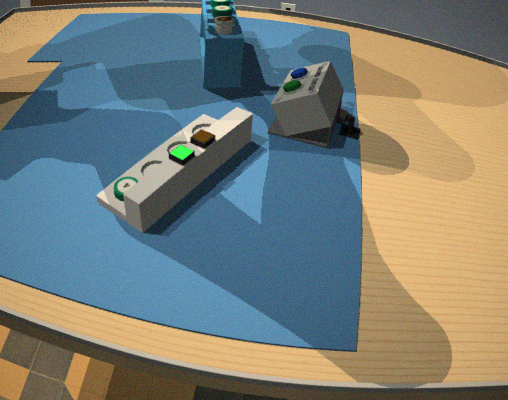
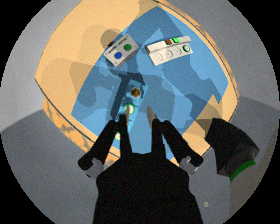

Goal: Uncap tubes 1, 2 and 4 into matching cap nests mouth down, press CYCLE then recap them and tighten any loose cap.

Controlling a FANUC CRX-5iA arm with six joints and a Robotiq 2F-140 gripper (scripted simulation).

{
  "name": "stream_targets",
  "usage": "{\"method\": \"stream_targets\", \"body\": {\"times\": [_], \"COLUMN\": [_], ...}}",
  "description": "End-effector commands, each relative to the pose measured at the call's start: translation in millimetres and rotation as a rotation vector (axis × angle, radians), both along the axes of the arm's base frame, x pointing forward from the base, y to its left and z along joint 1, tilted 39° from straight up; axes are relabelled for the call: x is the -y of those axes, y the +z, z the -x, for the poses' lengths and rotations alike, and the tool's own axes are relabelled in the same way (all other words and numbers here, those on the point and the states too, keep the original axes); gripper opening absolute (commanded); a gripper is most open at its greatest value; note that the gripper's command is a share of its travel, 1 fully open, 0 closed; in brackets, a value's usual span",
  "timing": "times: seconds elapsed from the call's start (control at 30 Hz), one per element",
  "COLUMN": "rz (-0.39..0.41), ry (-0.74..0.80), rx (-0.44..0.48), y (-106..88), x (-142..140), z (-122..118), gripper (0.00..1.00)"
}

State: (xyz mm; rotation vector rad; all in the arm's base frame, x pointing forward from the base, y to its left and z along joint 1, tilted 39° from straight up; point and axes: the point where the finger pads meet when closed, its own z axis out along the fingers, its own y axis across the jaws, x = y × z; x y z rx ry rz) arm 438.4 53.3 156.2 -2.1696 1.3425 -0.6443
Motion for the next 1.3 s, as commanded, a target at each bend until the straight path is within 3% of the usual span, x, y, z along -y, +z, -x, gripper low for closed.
{"method": "stream_targets", "body": {"times": [0.0,0.23,0.47,0.6,1.27], "rz": [0.097,0.246,0.246,0.246,0.246], "ry": [0.25,0.438,0.438,0.438,0.438], "rx": [0.007,0.059,0.059,0.059,0.059], "y": [-6.8,-18.7,-27.6,-39.4,-74.9], "x": [21.3,52.4,75.7,106.7,199.8], "z": [0.5,3.2,5.2,7.9,16.0], "gripper": [0.29,0.29,0.29,0.29,0.29]}}
